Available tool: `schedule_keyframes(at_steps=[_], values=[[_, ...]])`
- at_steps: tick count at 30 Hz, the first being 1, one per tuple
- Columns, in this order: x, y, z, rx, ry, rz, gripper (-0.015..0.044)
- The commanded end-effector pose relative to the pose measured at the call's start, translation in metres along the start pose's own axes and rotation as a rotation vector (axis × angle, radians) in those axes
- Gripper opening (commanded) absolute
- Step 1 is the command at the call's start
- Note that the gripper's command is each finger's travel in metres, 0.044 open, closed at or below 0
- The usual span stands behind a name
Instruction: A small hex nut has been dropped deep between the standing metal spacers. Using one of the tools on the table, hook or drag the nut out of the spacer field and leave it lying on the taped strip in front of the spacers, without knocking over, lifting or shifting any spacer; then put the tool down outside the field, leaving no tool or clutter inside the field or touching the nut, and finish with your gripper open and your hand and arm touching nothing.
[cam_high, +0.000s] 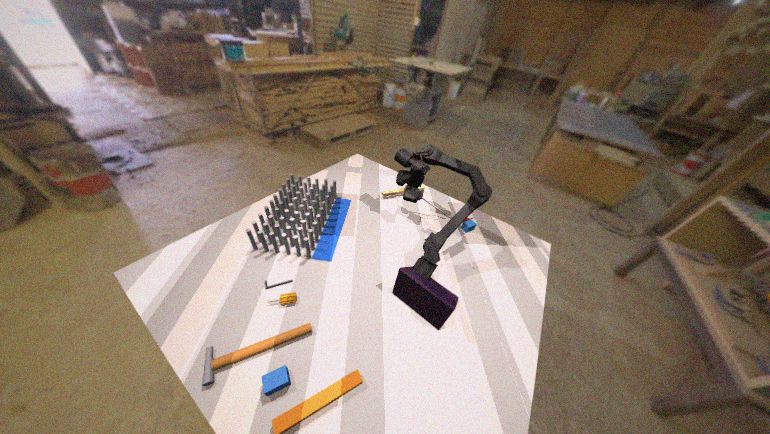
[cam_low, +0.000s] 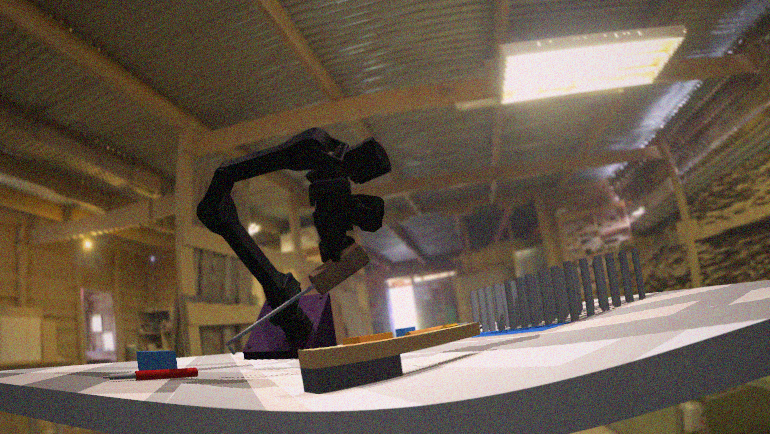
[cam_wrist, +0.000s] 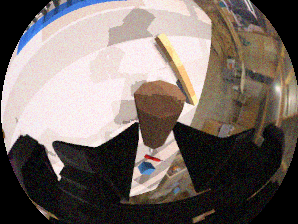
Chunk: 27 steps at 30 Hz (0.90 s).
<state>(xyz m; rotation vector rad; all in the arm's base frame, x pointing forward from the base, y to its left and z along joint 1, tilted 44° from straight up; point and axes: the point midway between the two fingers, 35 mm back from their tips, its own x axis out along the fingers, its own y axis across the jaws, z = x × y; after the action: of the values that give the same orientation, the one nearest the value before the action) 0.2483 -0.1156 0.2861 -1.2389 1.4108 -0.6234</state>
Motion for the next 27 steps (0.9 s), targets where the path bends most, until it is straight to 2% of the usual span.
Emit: schedule_keyframes(at_steps=[1,17,27], values=[[-0.008,0.001,0.006,0.112,-0.052,0.017,0.0],[-0.043,0.012,0.036,0.549,-0.249,0.152,0.0],[-0.052,0.022,0.049,0.803,-0.274,0.265,0.0]])
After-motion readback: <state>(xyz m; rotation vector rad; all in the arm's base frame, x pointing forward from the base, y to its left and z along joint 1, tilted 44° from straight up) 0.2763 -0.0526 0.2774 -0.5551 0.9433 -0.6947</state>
